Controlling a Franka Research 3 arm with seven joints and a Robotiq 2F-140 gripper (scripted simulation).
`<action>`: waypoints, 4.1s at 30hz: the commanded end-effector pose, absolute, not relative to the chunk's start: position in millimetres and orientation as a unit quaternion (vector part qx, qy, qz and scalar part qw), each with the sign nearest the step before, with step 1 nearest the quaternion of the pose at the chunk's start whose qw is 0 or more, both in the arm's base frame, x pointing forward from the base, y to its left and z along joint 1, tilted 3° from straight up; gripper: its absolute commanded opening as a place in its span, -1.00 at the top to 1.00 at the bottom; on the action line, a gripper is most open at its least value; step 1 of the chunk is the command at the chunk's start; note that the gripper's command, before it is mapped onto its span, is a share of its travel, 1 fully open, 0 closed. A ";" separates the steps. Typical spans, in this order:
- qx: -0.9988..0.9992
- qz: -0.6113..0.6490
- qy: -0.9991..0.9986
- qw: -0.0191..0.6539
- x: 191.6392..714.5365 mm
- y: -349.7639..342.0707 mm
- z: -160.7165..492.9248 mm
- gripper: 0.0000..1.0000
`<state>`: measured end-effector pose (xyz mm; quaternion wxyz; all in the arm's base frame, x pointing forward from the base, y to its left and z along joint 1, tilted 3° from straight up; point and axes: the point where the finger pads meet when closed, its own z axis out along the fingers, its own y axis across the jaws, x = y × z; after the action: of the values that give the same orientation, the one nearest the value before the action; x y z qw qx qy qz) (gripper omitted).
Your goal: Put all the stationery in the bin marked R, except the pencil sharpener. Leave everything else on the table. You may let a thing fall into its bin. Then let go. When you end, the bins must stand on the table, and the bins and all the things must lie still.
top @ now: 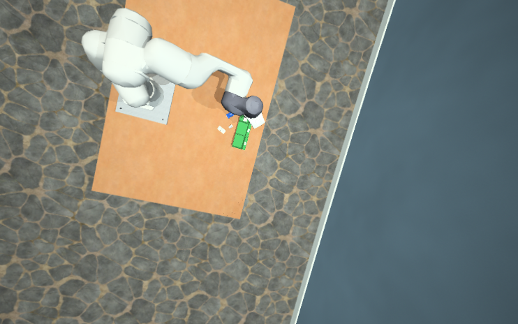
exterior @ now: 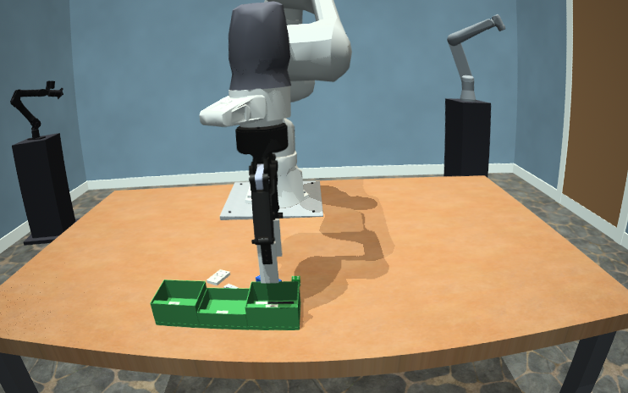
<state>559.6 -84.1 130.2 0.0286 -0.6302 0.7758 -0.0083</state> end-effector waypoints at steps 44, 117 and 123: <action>-0.623 -0.006 0.782 0.025 552.4 -87.0 231.2 -1.00; -0.623 -0.006 0.782 0.025 552.4 -87.0 231.2 -1.00; -0.623 -0.006 0.782 0.025 552.4 -87.0 231.2 -1.00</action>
<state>552.6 -87.9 230.8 0.0256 -0.6247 0.7804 -0.0061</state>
